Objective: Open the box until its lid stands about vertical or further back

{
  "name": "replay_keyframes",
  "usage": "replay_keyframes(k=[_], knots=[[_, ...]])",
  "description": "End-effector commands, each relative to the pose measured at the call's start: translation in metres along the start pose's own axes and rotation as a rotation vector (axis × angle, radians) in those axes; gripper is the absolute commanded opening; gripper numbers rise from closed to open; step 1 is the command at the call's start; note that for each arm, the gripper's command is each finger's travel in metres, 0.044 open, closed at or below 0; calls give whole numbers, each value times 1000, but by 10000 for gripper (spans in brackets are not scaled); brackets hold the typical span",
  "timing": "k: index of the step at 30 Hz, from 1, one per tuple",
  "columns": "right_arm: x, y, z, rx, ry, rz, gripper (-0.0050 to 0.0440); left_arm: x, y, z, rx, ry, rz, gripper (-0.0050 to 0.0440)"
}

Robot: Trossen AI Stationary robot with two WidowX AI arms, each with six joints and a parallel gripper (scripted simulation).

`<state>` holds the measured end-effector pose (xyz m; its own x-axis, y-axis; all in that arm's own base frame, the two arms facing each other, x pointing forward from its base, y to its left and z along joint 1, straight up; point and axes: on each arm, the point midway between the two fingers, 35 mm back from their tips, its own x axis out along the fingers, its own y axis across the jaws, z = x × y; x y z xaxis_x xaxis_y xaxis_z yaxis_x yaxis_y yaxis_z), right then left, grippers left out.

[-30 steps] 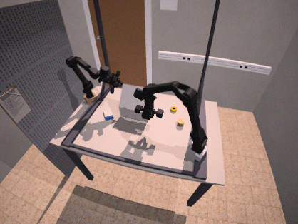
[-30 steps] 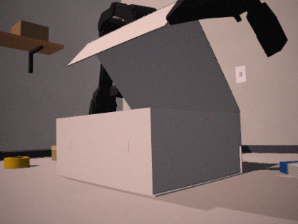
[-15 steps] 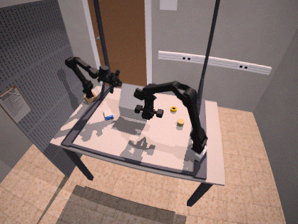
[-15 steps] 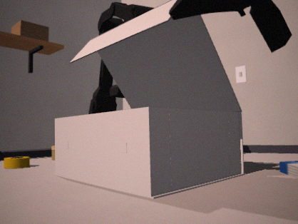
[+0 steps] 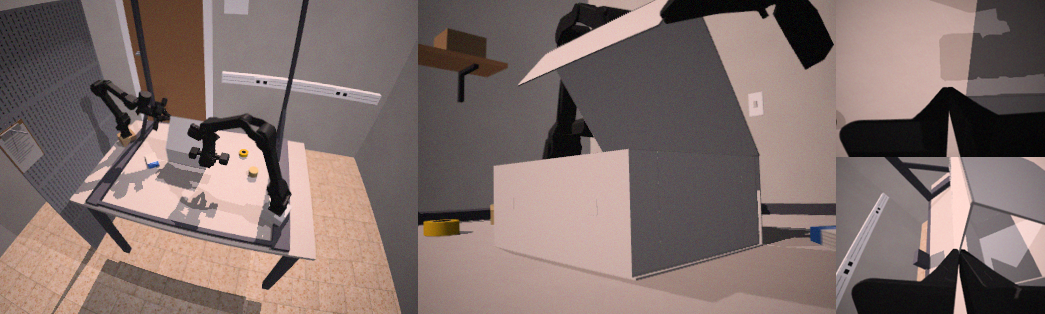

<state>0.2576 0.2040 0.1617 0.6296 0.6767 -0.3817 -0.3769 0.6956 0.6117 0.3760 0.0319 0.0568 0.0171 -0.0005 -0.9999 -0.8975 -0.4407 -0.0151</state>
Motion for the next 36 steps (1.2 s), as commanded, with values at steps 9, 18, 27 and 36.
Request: replay_keyframes(k=[9, 18, 27, 36], knots=[[-2, 6, 7, -12, -22, 19, 4, -3, -1, 0, -1, 1, -8, -50], [-2, 5, 7, -12, -27, 20, 4, -3, -1, 0, -1, 1, -8, -50], [-2, 5, 6, -9, -24, 18, 4, -53, -3, -1, -1, 10, -31, -50], [-2, 5, 6, -9, -24, 18, 4, -53, 0, 1, -1, 0, -7, -50]])
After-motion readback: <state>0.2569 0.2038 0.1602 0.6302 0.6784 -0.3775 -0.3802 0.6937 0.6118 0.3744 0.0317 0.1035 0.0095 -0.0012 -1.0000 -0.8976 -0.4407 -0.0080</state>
